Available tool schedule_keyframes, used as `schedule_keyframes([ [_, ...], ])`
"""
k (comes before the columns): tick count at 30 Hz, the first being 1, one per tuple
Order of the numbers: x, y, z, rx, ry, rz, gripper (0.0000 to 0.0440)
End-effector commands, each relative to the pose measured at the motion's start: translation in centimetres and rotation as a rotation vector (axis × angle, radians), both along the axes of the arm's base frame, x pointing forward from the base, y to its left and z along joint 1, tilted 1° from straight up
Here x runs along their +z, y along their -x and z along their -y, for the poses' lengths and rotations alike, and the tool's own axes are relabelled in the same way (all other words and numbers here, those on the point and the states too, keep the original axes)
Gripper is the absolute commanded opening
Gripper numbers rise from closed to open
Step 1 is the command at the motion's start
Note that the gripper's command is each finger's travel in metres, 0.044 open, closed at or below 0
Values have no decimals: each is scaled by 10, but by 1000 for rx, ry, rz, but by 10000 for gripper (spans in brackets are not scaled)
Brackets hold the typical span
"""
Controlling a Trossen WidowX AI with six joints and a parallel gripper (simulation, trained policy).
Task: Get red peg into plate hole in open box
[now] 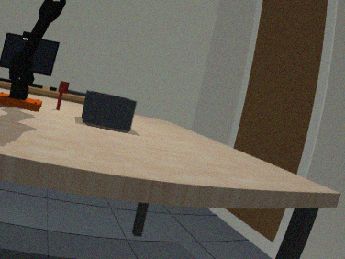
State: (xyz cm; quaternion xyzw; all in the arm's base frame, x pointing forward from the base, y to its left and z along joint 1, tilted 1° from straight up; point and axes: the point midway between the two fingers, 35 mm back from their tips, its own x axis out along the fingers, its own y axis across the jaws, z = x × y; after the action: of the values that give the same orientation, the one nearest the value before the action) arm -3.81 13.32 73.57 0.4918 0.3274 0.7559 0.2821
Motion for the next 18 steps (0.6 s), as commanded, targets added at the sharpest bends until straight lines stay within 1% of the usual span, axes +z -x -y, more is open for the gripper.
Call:
schedule_keyframes([
  [1,1,2,3,4,-9,1,426],
  [2,2,6,8,13,-23,3,440],
  [11,15,52,75,251,-209,38,440],
  [18,15,74,140,450,-355,57,440],
])
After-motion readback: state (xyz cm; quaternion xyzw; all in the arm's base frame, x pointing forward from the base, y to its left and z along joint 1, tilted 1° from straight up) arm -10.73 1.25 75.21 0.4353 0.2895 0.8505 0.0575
